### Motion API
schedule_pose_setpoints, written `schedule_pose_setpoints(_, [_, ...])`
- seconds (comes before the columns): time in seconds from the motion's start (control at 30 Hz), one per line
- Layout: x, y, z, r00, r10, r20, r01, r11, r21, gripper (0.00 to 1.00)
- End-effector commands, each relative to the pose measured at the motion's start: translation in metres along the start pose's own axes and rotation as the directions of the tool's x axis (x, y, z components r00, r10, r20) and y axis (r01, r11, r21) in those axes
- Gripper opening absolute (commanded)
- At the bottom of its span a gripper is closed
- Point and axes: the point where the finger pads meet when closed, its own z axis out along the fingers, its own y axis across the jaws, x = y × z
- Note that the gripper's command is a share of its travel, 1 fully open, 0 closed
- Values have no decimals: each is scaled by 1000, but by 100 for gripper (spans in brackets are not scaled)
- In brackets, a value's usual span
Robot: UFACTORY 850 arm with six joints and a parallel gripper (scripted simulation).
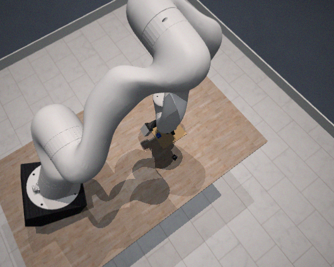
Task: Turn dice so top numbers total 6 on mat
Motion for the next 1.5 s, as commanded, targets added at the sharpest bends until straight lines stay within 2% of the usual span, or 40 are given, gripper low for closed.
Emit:
schedule_pose_setpoints(0.0, [0, 0, 0, 1000, 0, 1, 0, 1000, 0, 15])
schedule_pose_setpoints(1.2, [0, 0, 0, 1000, 0, 1, 0, 1000, 0, 15])
schedule_pose_setpoints(1.23, [0, 0, 0, 1000, 0, 1, 0, 1000, 0, 19])
schedule_pose_setpoints(1.37, [0, 0, 0, 1000, 0, 1, 0, 1000, 0, 19])
schedule_pose_setpoints(1.4, [0, 0, 0, 1000, 0, 1, 0, 1000, 0, 23])
schedule_pose_setpoints(1.47, [0, 0, 0, 1000, 0, 1, 0, 1000, 0, 23])
